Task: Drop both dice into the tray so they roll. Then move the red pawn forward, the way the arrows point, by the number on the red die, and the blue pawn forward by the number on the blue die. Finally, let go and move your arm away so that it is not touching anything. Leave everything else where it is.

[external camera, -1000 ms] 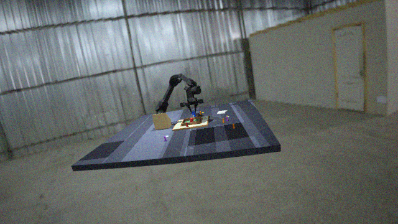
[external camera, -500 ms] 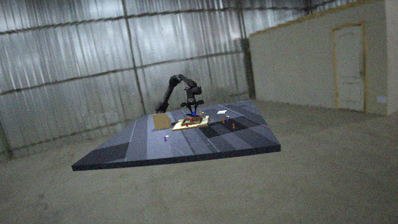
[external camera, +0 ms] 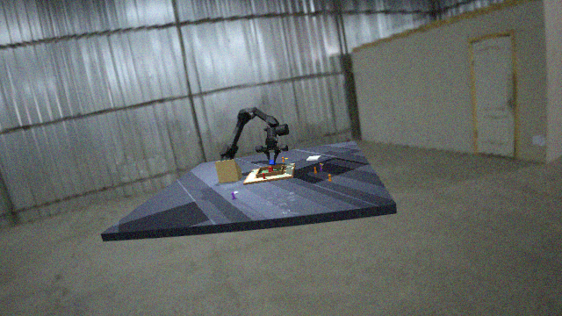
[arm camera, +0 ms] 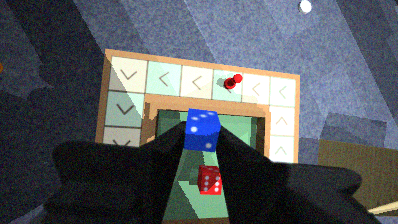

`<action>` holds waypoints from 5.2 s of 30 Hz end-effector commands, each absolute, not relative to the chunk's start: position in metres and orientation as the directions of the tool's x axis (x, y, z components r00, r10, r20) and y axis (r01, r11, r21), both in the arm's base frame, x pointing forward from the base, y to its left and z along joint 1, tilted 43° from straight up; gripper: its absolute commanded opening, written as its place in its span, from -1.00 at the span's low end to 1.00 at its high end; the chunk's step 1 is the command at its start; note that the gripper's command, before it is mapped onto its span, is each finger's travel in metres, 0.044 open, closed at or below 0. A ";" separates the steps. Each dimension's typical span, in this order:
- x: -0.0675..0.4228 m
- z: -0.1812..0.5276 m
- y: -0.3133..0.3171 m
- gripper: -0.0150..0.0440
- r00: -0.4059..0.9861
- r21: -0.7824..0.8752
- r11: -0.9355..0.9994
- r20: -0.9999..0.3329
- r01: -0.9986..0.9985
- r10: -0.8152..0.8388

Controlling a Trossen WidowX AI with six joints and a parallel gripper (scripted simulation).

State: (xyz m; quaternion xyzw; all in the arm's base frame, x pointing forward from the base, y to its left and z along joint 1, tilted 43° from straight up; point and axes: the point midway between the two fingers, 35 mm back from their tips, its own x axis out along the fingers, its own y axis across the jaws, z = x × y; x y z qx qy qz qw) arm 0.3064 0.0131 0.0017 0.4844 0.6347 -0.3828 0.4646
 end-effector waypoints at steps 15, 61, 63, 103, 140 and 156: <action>0.309 0.020 0.014 -0.49 0.059 0.041 0.183 -0.993 0.982 -0.097; 0.310 0.072 -0.012 0.75 0.059 0.040 0.183 -0.993 0.982 -0.099; 0.310 0.072 -0.012 0.93 0.059 0.040 0.183 -0.993 0.982 -0.099; 0.274 -0.051 -0.050 0.19 -0.097 0.669 0.736 -0.743 -0.104 0.662; 0.267 -0.071 -0.039 0.19 -0.094 0.664 0.698 -0.740 -0.268 0.667; 0.265 -0.090 -0.022 0.19 -0.094 0.664 0.698 -0.739 -0.269 0.667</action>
